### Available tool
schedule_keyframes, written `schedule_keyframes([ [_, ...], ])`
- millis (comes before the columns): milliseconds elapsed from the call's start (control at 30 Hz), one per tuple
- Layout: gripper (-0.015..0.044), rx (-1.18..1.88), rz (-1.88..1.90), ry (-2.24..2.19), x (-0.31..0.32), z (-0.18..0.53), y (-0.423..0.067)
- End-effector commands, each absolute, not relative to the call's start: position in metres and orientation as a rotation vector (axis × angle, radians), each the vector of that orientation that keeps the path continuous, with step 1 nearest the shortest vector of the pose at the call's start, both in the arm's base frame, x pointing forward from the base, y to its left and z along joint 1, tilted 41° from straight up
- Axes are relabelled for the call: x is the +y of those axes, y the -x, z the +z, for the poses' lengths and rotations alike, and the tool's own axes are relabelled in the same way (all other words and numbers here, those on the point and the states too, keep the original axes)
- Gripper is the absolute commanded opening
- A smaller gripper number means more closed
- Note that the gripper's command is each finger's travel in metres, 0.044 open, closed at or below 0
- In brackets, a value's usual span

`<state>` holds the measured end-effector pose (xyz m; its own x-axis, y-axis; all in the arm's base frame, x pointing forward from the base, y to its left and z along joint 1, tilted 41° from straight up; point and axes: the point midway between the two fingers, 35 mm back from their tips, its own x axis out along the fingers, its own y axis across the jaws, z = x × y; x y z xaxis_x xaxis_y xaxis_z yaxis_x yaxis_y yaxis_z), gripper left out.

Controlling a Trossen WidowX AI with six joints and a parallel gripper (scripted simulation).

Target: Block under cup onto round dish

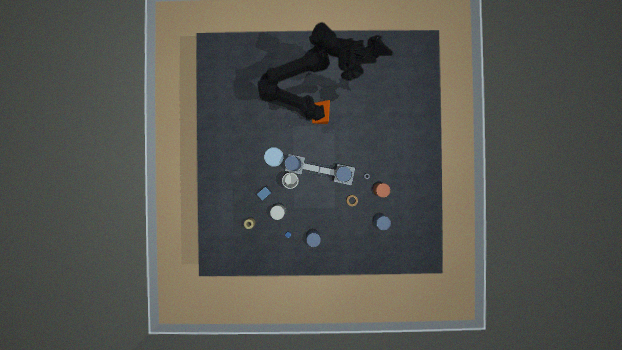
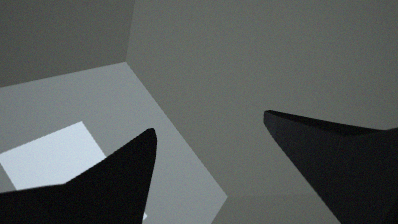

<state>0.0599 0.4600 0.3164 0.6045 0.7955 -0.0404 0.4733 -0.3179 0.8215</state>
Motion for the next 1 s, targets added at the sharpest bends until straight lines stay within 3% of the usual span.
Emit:
schedule_keyframes([
  [0, 0.0426, 1.003, 0.473, -1.97, 0.46, 0.316, -0.06],
  [967, 0.044, 0.717, 0.047, -1.127, 0.385, 0.184, -0.156],
])
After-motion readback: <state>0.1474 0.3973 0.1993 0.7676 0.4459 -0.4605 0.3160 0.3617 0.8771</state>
